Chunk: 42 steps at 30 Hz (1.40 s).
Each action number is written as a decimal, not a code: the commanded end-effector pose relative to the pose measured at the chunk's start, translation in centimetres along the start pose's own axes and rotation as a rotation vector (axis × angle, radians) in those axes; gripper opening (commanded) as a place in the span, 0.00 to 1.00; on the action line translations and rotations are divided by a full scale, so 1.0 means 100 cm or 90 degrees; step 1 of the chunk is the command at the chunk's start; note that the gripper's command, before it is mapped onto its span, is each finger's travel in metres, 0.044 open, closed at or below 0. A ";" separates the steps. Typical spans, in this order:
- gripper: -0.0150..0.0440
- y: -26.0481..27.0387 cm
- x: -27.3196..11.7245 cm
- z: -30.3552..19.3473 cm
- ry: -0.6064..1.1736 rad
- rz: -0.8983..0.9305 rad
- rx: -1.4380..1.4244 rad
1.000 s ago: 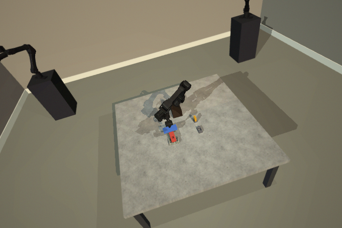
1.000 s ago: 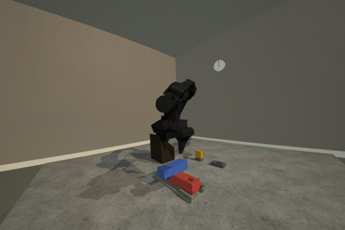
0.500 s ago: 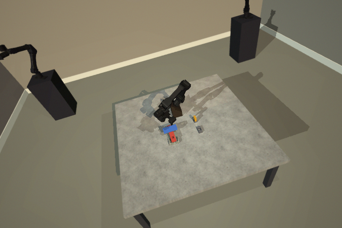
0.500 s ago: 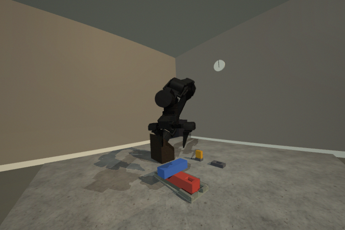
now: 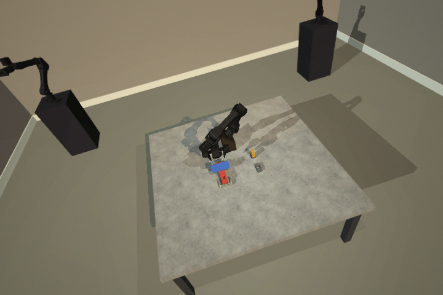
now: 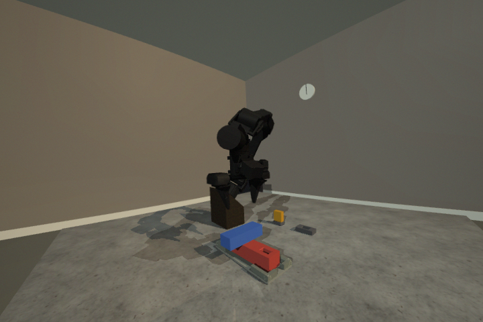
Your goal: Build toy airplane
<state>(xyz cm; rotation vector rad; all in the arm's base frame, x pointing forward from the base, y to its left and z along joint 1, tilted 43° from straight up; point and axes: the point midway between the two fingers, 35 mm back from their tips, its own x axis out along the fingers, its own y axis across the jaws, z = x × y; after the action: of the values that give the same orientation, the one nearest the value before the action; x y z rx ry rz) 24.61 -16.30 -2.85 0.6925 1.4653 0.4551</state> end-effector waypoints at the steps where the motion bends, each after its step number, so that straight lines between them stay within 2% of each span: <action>1: 1.00 -0.001 0.000 0.000 0.002 -0.001 -0.054; 6: 1.00 0.010 -0.002 0.001 0.002 -0.003 -0.053; 15: 1.00 0.143 -0.011 -0.012 0.000 -0.016 -0.048; 25: 1.00 0.255 0.004 -0.086 0.004 0.005 -0.051; 30: 1.00 0.260 0.007 -0.092 0.005 0.007 -0.051; 36: 1.00 0.262 0.061 -0.093 0.004 0.008 -0.052; 42: 1.00 0.262 0.070 -0.093 0.004 0.009 -0.052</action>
<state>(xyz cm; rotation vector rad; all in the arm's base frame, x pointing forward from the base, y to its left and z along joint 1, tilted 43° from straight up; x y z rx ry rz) 19.32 8.29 10.22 0.6302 1.4461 0.5249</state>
